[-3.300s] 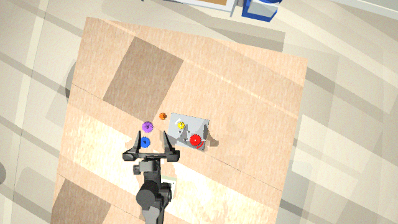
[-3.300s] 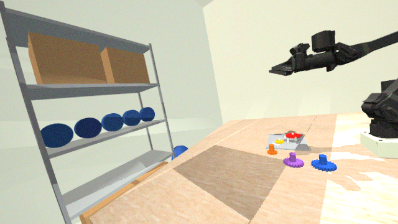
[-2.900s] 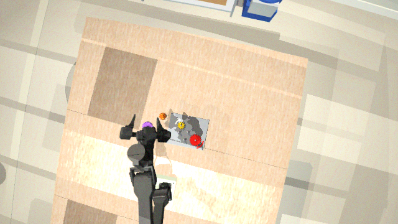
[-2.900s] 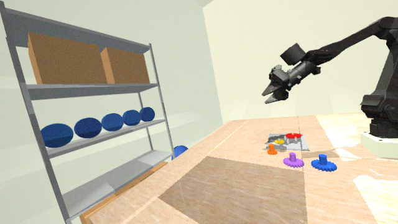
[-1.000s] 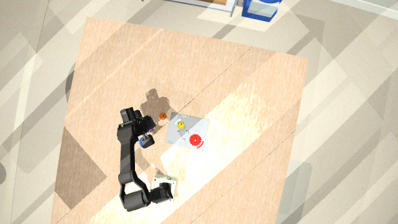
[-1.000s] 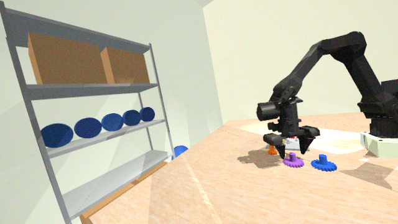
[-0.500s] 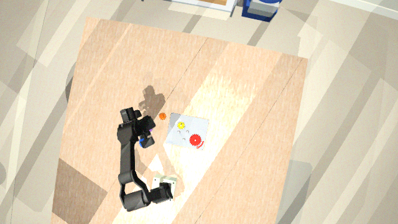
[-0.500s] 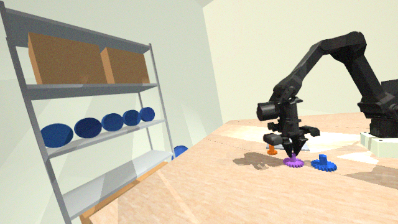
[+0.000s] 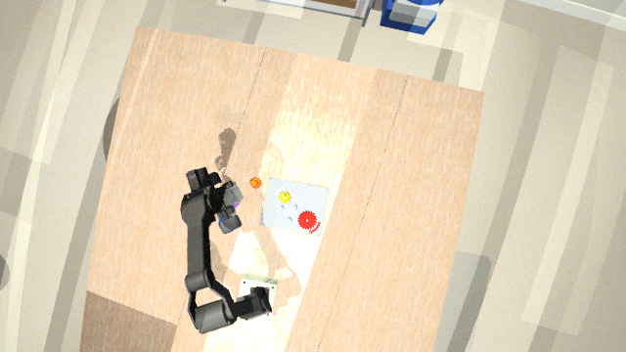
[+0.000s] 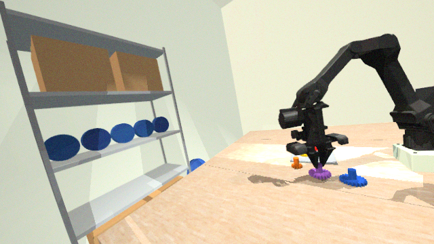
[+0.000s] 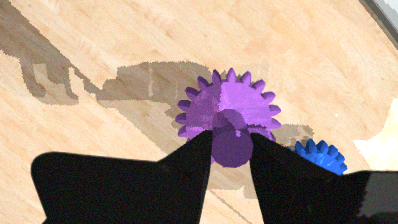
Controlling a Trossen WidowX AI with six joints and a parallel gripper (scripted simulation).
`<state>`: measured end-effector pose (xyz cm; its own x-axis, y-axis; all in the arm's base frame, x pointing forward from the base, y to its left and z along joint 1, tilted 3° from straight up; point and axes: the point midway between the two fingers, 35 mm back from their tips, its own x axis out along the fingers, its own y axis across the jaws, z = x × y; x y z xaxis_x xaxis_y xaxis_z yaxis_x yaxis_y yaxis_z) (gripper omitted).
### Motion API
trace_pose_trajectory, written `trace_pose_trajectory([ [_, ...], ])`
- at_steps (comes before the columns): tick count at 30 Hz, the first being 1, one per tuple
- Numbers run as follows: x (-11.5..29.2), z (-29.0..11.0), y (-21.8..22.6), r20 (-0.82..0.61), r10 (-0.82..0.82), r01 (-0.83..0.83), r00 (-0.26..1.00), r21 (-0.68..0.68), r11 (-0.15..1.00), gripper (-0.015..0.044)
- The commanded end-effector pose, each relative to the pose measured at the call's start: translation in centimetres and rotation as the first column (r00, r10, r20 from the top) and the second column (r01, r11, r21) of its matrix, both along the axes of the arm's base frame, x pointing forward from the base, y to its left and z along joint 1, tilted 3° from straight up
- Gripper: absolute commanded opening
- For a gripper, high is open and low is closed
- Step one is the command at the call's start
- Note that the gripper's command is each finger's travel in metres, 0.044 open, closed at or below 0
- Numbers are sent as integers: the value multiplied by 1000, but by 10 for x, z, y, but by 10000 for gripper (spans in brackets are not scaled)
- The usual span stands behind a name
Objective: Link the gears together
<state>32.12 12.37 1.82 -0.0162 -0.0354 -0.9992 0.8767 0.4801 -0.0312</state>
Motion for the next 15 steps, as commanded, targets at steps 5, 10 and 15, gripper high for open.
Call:
trace_pose_trajectory([
  [5,6,25,4,22,-2,2,1000,10,1000,0],
  [10,7,38,6,21,-1,1,1000,9,1000,0],
  [15,7,50,7,20,-1,0,1000,8,1000,0],
])
